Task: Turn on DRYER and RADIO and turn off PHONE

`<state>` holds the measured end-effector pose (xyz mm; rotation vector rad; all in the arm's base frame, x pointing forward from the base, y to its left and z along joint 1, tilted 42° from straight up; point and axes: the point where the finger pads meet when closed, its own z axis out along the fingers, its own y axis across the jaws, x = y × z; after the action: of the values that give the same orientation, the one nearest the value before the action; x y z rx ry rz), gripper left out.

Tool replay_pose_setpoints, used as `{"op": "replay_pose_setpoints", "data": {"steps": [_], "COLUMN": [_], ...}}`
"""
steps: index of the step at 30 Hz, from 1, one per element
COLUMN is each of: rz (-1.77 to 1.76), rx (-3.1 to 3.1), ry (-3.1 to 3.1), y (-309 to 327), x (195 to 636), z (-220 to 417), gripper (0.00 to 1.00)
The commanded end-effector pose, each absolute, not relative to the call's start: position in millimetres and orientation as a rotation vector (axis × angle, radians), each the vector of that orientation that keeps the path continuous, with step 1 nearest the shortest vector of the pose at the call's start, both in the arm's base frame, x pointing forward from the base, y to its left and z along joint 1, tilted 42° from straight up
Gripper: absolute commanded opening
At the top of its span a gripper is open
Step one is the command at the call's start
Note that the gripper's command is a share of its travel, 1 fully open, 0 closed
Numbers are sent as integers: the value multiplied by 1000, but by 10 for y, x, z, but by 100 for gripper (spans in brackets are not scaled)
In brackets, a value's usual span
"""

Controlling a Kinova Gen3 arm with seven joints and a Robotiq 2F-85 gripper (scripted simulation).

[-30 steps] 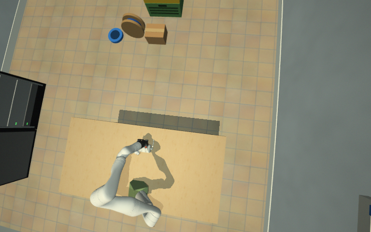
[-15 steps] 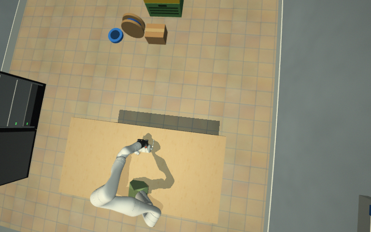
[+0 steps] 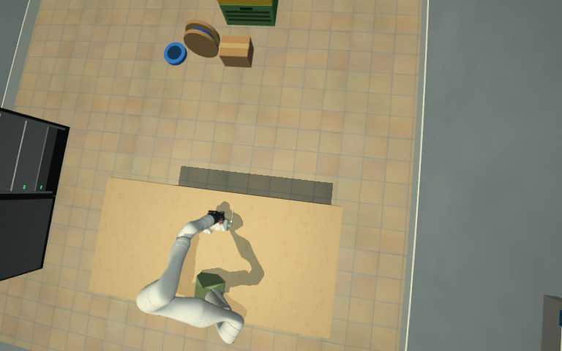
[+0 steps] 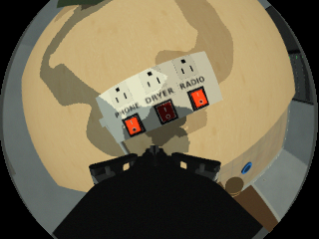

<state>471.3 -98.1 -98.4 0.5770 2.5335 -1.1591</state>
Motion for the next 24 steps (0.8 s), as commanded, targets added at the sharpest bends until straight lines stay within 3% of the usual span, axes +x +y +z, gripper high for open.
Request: {"op": "replay_pose_setpoints", "data": {"steps": [1, 24], "rz": [-1156, -1157], "rx": [576, 575], "ry": [2533, 2531], "y": [-967, -672], "x": [4722, 4781], "z": [-975, -648], "gripper": [0, 0]}}
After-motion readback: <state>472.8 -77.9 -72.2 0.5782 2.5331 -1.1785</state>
